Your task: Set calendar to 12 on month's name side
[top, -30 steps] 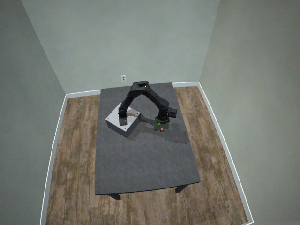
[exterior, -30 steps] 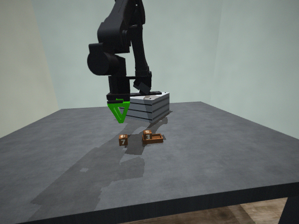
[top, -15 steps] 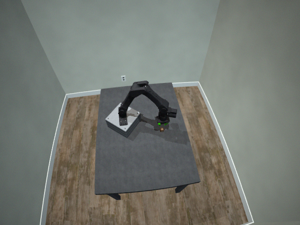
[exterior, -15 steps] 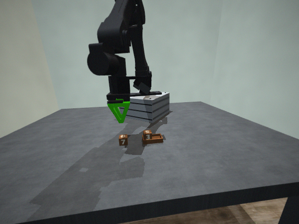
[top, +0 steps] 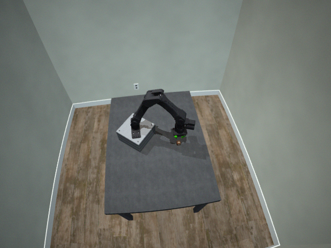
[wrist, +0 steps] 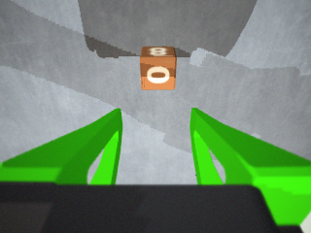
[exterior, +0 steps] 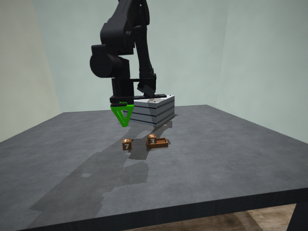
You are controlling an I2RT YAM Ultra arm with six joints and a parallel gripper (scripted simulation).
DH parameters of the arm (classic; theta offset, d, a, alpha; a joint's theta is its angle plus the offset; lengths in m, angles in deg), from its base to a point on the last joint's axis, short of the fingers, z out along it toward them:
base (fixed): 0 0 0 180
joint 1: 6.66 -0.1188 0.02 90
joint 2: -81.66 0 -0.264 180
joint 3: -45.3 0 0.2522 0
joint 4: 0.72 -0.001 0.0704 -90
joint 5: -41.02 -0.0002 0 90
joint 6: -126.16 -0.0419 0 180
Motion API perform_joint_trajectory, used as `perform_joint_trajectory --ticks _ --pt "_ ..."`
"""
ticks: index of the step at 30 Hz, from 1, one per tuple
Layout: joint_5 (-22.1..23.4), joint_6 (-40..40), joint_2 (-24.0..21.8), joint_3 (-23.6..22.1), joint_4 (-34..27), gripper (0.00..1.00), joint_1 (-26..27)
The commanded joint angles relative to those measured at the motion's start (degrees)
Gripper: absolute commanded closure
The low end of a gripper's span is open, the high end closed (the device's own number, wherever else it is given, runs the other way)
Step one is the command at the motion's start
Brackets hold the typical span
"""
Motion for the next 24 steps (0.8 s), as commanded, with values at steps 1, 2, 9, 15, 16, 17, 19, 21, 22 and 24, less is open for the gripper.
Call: perform_joint_trajectory --ticks 1,2,9,15,16,17,19,21,22,24 --pt "0.21 0.05 -0.31 0.31 0.07 0.55 0.03" --pt "0.21 0.05 -0.31 0.3 0.08 0.55 0.03" --pt "0.21 0.05 -0.13 0.2 0.36 0.55 0.03" --pt "0.21 0.04 0.28 -0.05 1.0 0.55 0.04" --pt "0.21 0.04 0.39 -0.12 1.18 0.55 0.04" --pt "0.21 0.04 0.51 -0.2 1.38 0.55 0.04" --pt "0.21 0.05 0.78 -0.37 1.82 0.55 0.05" --pt "0.21 0.05 1.1 -0.56 2.33 0.55 0.05" --pt "0.21 0.05 1.27 -0.66 2.6 0.55 0.05" --pt "0.21 0.06 1.64 -0.87 3.18 0.55 0.06"
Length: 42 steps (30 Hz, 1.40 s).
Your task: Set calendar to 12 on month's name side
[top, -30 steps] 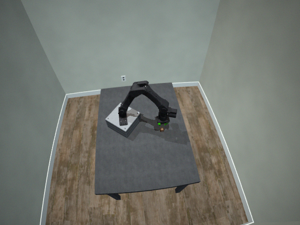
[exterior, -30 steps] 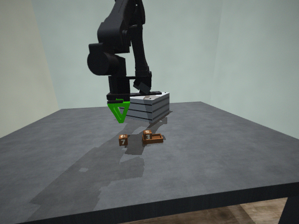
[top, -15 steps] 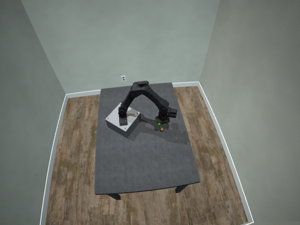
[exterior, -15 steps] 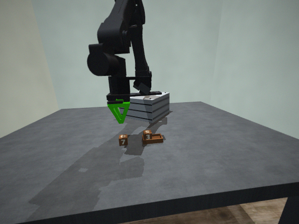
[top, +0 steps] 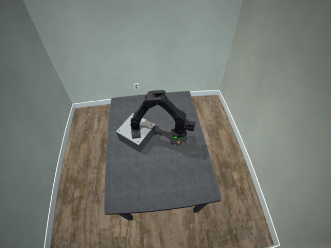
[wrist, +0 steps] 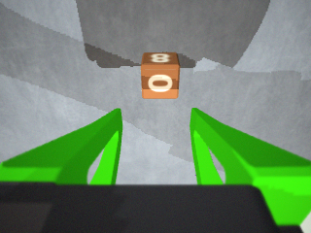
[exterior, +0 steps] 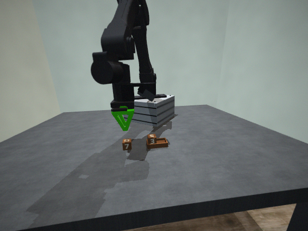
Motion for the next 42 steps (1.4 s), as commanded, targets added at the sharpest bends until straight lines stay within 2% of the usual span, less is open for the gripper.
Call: perform_joint_trajectory --ticks 1,18,42 --pt "0.21 0.06 0.02 0.03 1.08 0.55 0.04" --pt "0.21 0.1 3.22 -1.36 5.65 0.55 0.07" --pt "0.21 0.11 4.9 -1.87 7.84 0.55 0.09"
